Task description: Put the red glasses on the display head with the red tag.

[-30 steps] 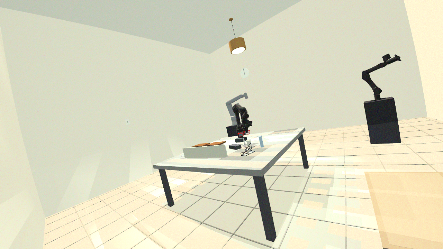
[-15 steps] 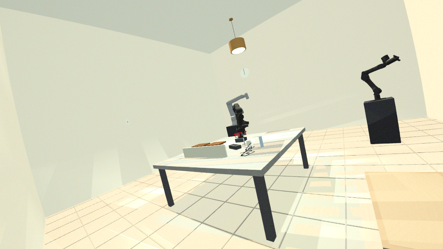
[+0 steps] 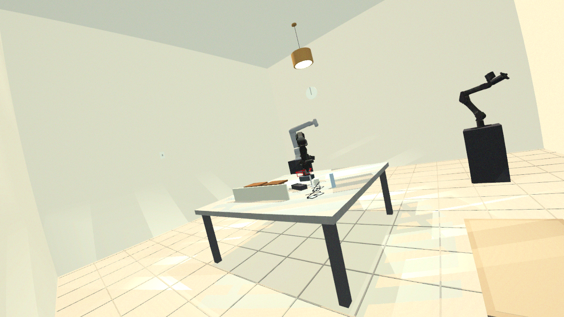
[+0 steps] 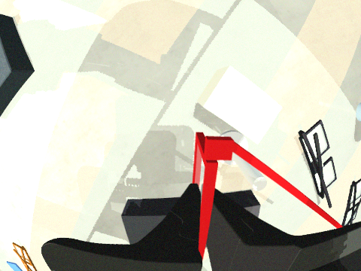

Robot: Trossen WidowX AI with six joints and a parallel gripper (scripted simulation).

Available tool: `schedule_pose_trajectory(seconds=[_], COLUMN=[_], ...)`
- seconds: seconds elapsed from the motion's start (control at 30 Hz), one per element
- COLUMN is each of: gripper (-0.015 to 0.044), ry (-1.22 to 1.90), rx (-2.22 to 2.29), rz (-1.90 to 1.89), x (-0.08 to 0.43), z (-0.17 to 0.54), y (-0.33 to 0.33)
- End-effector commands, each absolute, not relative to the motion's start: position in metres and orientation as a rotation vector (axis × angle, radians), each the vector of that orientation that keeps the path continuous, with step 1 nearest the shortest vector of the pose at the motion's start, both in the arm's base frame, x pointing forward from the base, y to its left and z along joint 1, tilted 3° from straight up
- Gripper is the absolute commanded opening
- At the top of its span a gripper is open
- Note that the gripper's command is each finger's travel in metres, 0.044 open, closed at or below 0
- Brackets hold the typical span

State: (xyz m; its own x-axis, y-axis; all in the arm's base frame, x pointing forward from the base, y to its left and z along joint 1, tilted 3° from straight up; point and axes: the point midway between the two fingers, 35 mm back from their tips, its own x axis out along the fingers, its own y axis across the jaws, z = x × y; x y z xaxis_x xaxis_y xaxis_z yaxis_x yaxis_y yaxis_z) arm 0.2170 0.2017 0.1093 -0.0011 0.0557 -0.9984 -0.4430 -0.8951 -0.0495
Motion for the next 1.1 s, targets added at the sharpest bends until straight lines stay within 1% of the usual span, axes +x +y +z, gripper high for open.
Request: schedule_pose_trajectory(seconds=[0.0,0.27,1.07], gripper=[0.0,0.0,0.0], ry=[0.404,0.404,0.405], rx=[-1.926,-1.926,-1.927], rz=[1.973,1.973,1.973], x=[0.216,0.214,0.221], z=[0.092,0.057,0.056], y=[0.202,0.203,0.192])
